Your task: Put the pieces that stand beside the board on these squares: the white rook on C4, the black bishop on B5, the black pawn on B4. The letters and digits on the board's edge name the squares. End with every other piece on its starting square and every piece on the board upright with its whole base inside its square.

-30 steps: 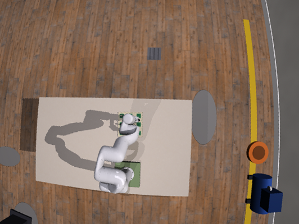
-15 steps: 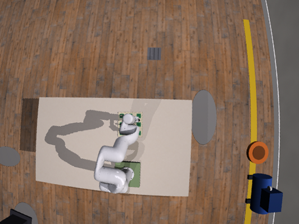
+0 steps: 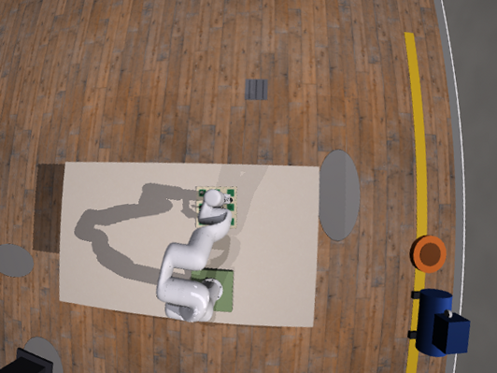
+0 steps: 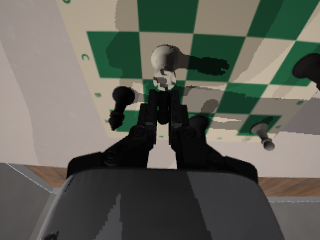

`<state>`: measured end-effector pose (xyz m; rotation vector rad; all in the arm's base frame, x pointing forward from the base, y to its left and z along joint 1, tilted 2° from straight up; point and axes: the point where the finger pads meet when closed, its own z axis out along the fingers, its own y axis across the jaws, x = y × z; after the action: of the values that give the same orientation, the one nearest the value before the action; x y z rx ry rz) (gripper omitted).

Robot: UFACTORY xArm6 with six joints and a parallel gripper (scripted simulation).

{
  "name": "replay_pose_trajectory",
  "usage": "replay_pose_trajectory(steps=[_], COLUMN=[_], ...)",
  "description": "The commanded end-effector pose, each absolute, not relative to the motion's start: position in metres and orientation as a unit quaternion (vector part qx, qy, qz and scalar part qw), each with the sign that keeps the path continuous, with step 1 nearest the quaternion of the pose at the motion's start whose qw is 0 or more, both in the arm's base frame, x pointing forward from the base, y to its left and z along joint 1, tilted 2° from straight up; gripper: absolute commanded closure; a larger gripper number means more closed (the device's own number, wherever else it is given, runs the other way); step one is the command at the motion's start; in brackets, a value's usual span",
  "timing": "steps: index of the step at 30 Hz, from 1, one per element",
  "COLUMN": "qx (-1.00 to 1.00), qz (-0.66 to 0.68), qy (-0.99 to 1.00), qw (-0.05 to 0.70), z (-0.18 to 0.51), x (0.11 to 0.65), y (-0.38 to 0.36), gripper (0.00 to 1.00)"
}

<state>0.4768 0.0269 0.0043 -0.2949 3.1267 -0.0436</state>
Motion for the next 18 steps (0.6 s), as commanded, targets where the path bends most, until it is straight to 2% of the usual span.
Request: replay_pose_trajectory(steps=[1,18], qx=[-0.094,-0.094], qz=[-0.014,-0.014], qy=[0.995,0.995], qw=[0.002,0.002], z=[0.0056,0.0040], x=[0.4784,0.4784], y=[0.0270,0.0270], gripper=[1.00,1.00])
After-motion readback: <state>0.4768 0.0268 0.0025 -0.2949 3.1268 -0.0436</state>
